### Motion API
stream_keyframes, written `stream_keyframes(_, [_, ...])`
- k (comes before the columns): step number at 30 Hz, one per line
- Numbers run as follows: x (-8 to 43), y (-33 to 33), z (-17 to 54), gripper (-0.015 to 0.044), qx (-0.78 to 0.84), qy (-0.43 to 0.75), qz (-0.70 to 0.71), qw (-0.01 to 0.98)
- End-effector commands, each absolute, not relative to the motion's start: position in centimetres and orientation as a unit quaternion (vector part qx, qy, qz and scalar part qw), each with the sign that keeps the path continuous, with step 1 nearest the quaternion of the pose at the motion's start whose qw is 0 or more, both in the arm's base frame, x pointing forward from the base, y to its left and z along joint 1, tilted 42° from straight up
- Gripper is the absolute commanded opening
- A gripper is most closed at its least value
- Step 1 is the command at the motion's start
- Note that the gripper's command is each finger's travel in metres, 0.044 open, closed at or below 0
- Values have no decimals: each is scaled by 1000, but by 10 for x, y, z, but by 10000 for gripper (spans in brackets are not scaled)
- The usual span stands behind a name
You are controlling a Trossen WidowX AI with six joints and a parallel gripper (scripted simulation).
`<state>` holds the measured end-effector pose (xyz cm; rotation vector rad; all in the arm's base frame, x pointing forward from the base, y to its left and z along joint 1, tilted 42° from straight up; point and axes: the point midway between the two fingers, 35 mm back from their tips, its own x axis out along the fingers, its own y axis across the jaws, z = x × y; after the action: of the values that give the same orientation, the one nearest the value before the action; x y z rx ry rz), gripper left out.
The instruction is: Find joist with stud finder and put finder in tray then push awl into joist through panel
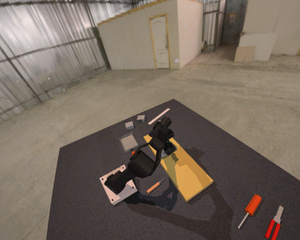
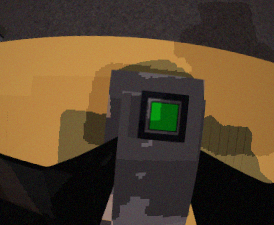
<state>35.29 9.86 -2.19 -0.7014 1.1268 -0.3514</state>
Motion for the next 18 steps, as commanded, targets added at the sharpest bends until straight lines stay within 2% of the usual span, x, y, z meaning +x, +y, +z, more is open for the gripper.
stream_keyframes(1, [352,105,-27,0,-322,522,-159,774])
stream_keyframes(18, [350,124,-44,0,-321,522,-159,774])
